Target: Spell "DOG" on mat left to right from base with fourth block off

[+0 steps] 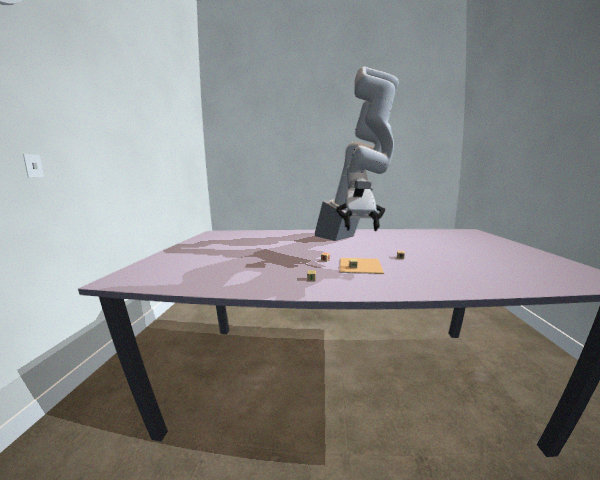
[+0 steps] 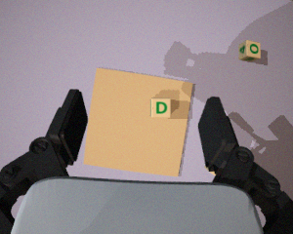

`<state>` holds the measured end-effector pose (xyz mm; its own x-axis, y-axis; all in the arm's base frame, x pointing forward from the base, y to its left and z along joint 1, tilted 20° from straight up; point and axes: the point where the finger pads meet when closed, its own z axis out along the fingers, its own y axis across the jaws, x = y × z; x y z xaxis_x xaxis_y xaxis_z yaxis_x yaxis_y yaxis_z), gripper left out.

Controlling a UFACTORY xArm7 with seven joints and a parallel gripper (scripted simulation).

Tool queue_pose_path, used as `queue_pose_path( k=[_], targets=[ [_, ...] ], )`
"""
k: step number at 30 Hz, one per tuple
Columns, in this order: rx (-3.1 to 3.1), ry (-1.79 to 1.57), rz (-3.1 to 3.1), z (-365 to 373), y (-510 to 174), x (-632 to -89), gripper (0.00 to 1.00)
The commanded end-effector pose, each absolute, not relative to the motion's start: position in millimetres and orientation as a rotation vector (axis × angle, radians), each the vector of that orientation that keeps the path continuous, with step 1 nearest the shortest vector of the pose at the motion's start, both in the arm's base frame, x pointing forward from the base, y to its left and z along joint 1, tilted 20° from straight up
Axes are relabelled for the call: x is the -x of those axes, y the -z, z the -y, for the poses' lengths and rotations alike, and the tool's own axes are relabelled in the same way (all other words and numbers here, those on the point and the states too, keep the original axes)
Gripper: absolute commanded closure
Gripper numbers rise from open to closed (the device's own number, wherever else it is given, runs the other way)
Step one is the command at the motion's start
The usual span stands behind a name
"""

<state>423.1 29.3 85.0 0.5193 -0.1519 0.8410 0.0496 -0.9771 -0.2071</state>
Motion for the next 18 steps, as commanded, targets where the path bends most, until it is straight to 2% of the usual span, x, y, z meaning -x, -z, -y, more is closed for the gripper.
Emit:
queue_pose_path(
  k=[1,18],
  targets=[
    [2.548,1.447,-0.086,-27,-86,-425,0.00],
    [2.504,1.475,-0.098,-3,-89,-432,0.00]
  ],
)
